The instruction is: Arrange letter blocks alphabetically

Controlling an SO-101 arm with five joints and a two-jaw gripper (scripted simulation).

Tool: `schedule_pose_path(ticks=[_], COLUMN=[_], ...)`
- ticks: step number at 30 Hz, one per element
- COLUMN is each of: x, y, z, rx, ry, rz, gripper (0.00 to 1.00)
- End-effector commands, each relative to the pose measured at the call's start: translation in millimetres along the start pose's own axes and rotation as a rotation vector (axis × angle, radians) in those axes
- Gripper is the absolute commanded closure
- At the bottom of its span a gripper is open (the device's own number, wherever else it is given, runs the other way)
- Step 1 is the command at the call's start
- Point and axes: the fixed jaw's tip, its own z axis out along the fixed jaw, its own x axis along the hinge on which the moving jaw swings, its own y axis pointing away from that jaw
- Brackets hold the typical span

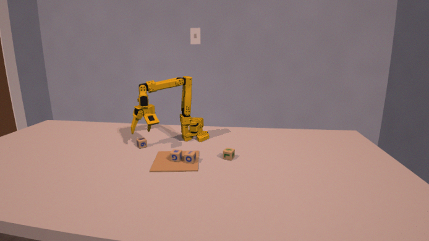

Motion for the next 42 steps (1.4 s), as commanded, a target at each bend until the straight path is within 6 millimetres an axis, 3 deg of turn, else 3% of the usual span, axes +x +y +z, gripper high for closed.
schedule_pose_path(ticks=[1, 22, 42], x=[1, 1, 1], y=[-8, -9, -11], z=[-9, -7, 17], rx=[0.062, 0.062, 0.062], ry=[0.017, 0.017, 0.017], rz=[0.001, 0.001, 0.001], gripper=[0.65, 0.65, 0.65])
